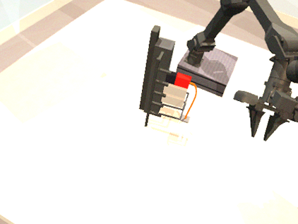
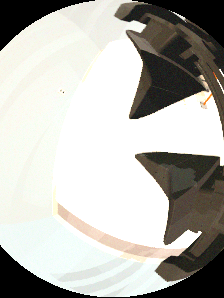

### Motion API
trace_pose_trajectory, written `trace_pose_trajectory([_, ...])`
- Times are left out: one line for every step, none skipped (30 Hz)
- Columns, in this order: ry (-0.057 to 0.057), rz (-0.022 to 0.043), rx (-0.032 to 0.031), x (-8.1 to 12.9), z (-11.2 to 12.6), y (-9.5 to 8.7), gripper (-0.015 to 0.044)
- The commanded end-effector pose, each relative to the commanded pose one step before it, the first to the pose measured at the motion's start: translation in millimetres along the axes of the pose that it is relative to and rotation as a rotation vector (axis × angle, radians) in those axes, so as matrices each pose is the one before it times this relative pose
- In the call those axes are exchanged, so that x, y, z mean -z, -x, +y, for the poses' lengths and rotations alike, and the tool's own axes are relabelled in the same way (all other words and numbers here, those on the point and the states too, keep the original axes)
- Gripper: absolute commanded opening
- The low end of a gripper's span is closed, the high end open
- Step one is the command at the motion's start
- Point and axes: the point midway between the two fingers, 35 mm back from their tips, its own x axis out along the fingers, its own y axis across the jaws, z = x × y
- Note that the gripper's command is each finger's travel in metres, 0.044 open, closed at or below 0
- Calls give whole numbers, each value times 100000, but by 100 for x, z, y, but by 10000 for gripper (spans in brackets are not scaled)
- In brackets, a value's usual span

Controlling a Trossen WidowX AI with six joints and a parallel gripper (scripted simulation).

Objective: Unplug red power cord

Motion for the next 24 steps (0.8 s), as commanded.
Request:
trace_pose_trajectory([38347,18306,-4685,5199,-5184,1085,160])
trace_pose_trajectory([5427,2409,-1349,1043,-325,81,160])
trace_pose_trajectory([5357,2299,-1525,1063,-237,79,160])
trace_pose_trajectory([5345,2199,-1710,1088,-150,76,160])
trace_pose_trajectory([5301,2069,-1879,1099,-59,73,160])
trace_pose_trajectory([5257,1925,-2039,1101,32,68,160])
trace_pose_trajectory([5150,1746,-2160,1083,122,62,160])
trace_pose_trajectory([5049,1561,-2266,1057,207,55,160])
trace_pose_trajectory([5054,1398,-2407,1047,294,48,160])
trace_pose_trajectory([5044,1216,-2529,1026,381,41,160])
trace_pose_trajectory([4922,1000,-2579,975,455,31,160])
trace_pose_trajectory([4898,799,-2662,937,532,22,160])
trace_pose_trajectory([4904,592,-2746,898,610,12,160])
trace_pose_trajectory([4873,371,-2793,846,680,1,160])
trace_pose_trajectory([4787,144,-2789,779,735,-10,160])
trace_pose_trajectory([4717,-79,-2776,711,786,-22,160])
trace_pose_trajectory([4739,-307,-2798,652,847,-35,160])
trace_pose_trajectory([4757,-543,-2798,587,901,-49,160])
trace_pose_trajectory([4703,-771,-2735,508,936,-63,160])
trace_pose_trajectory([3628,-755,-2076,337,750,-61,160])
trace_pose_trajectory([1814,-430,-1023,148,383,-35,160])
trace_pose_trajectory([472,-118,-265,36,101,-10,160])
trace_pose_trajectory([0,0,0,0,0,0,160])
trace_pose_trajectory([0,0,0,0,0,0,160])
